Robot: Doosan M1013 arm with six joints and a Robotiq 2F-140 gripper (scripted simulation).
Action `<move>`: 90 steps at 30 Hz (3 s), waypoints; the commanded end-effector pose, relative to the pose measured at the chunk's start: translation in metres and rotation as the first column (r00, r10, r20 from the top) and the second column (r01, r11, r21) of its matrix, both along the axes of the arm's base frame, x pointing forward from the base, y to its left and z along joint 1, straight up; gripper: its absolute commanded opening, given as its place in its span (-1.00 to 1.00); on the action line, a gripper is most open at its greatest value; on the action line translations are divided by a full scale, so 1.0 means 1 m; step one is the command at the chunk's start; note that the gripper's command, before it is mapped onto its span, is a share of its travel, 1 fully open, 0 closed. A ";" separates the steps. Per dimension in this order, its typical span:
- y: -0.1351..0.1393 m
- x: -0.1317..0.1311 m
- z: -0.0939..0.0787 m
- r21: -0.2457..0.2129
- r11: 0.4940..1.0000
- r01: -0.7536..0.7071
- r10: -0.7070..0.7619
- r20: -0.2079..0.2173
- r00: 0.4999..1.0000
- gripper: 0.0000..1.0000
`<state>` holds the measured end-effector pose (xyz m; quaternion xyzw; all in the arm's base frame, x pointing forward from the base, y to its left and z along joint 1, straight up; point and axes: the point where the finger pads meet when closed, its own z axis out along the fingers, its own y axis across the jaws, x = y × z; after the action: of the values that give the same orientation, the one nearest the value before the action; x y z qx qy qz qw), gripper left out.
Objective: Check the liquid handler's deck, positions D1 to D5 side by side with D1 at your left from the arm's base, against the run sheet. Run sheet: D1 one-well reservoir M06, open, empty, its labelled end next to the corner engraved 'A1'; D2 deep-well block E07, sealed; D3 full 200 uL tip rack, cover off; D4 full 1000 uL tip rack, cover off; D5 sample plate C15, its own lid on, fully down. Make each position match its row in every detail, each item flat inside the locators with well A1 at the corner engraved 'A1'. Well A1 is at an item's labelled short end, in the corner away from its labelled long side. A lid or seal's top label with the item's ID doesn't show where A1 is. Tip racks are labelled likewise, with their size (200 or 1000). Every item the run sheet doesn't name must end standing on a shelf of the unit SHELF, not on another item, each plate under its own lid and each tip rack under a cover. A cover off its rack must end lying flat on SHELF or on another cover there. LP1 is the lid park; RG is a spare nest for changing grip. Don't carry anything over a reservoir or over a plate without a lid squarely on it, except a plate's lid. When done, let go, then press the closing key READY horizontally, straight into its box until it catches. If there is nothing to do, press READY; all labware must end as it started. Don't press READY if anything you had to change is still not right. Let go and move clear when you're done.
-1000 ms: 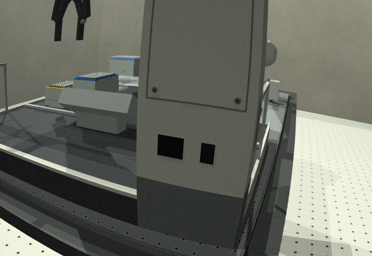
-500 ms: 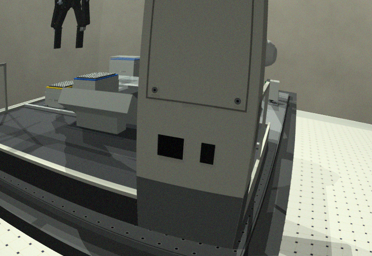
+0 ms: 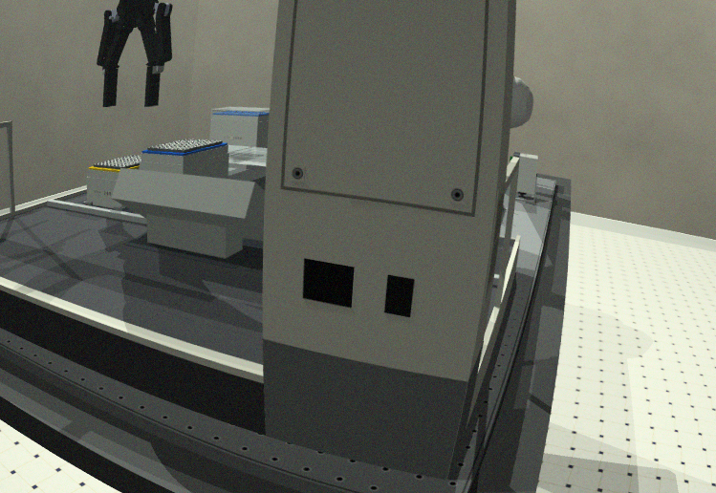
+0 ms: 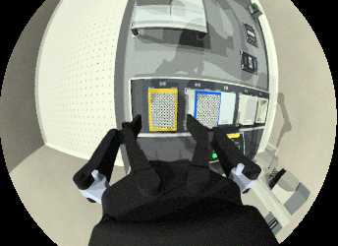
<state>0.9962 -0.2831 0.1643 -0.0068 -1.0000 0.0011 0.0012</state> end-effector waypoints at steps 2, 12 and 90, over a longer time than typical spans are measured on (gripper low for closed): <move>0.000 0.000 0.000 0.000 1.000 0.000 0.000 0.002 1.000 0.32; 0.000 0.000 -0.017 0.000 1.000 0.000 0.000 0.002 1.000 0.32; 0.000 0.000 -0.130 0.000 1.000 0.000 0.000 0.002 1.000 0.32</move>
<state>0.9959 -0.2833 0.0343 -0.0068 -1.0000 0.0011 0.0011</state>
